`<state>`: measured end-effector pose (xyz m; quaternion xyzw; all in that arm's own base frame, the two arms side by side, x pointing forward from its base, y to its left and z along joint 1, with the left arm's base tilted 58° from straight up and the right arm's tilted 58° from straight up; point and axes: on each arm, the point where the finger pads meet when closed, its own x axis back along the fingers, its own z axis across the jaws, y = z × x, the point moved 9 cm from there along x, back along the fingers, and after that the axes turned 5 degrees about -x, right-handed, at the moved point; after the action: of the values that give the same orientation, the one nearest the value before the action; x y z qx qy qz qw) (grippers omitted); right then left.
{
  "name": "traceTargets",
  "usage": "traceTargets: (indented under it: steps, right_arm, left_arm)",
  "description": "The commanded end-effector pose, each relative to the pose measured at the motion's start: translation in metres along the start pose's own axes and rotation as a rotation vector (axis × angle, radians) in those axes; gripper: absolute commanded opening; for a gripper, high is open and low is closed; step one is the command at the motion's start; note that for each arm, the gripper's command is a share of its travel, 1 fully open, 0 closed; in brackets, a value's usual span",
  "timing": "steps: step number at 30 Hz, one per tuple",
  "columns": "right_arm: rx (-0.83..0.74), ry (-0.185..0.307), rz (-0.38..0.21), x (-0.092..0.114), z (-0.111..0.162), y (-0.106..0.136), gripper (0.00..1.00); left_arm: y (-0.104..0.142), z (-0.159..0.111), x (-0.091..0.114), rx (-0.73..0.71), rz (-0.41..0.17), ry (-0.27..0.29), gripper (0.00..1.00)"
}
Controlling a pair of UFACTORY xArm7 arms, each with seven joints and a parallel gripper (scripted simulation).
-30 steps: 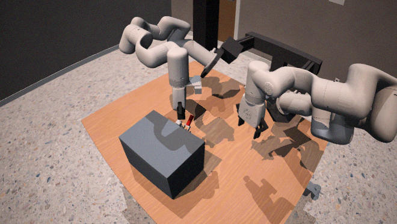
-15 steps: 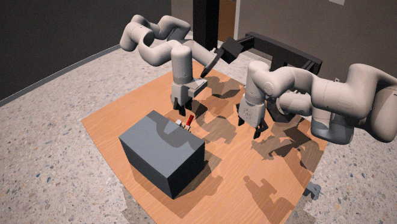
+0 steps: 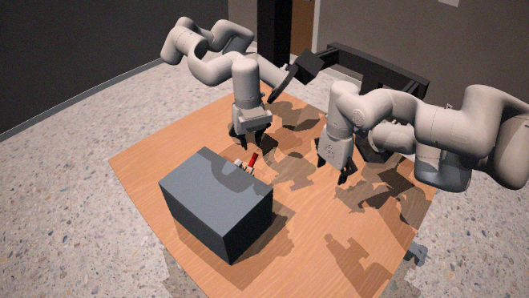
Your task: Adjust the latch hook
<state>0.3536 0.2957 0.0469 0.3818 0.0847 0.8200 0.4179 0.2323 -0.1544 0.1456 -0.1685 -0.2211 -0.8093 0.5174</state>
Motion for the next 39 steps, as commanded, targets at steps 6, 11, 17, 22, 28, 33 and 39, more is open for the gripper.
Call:
traceTargets:
  steps: [6, 11, 17, 22, 28, 33, 39]
  right_arm:
    - [-0.501, 0.009, 0.025, 0.002, -0.007, 0.005, 0.41]
    - [-0.726, 0.013, 0.033, 0.002, -0.008, 0.006, 0.41]
    - [-0.967, 0.026, 0.050, 0.002, -0.010, 0.006, 0.41]
    - [-1.019, 0.030, 0.056, -0.011, -0.010, 0.006, 0.41]
    - [-1.019, 0.030, 0.056, -0.045, -0.008, 0.005, 0.41]
    - [-1.019, 0.030, 0.056, -0.060, -0.007, 0.004, 0.41]
    - [-1.019, 0.030, 0.056, -0.069, -0.007, 0.004, 0.41]
  left_arm:
    - [0.001, 0.000, 0.001, 0.000, -0.003, -0.002, 1.00]
    - [0.001, 0.000, 0.001, 0.000, -0.003, -0.002, 1.00]
    - [0.001, 0.000, 0.001, 0.000, -0.003, -0.002, 1.00]
    - [0.001, 0.000, 0.001, 0.000, -0.003, -0.002, 1.00]
    - [0.001, 0.000, 0.001, 0.000, -0.003, -0.002, 1.00]
    - [0.001, 0.000, 0.001, 0.000, -0.003, -0.002, 1.00]
    - [0.001, 0.000, 0.001, 0.000, -0.003, -0.002, 1.00]
